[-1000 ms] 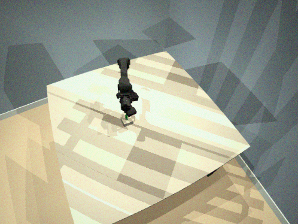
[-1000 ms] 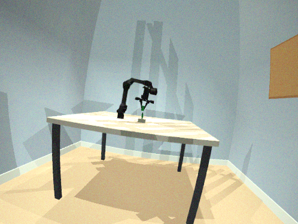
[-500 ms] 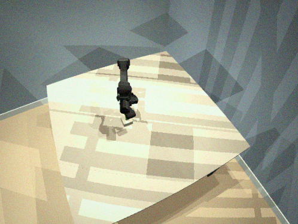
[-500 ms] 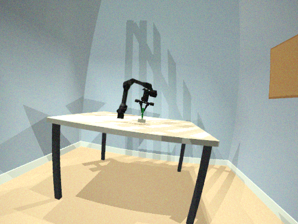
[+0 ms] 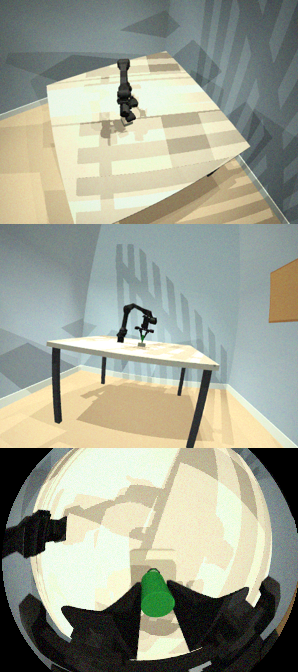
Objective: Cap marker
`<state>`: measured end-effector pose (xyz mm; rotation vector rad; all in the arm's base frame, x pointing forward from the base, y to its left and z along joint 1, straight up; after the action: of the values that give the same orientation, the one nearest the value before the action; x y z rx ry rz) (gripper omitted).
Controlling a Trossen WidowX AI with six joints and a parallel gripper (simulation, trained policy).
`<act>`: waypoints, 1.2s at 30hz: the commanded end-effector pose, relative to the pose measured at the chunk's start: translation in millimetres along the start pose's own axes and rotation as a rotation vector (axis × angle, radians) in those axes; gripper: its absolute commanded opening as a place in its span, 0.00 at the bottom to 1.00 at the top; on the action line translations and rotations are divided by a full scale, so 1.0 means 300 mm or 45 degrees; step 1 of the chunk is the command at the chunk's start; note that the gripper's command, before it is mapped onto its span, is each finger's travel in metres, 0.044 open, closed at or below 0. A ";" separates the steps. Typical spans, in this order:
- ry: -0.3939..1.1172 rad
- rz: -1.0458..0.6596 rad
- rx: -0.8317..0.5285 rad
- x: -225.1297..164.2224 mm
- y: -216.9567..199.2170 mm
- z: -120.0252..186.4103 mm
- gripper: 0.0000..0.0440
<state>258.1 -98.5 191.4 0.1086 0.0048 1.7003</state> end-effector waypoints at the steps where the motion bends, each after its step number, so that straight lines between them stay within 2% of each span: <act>1: -0.027 0.014 0.026 0.005 0.004 -0.039 0.00; 7: -0.020 0.031 0.027 0.004 0.003 -0.071 0.01; 8: -0.022 0.033 0.035 0.004 0.005 -0.078 0.07; 29: -0.057 0.040 0.066 0.021 0.027 -0.099 0.32; 36: -0.083 0.039 0.082 0.034 0.043 -0.105 0.46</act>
<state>252.0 -93.3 167.9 0.1447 -0.0030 1.7272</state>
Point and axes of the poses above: the point midway between the two fingers, 35 mm back from their tips, its own z axis back along the fingers, its own y axis across the jaws, x = y × z, the point moved 7 cm from there along z, back along the fingers, and after that the axes turned 6 degrees about z, right-handed, at the moved point
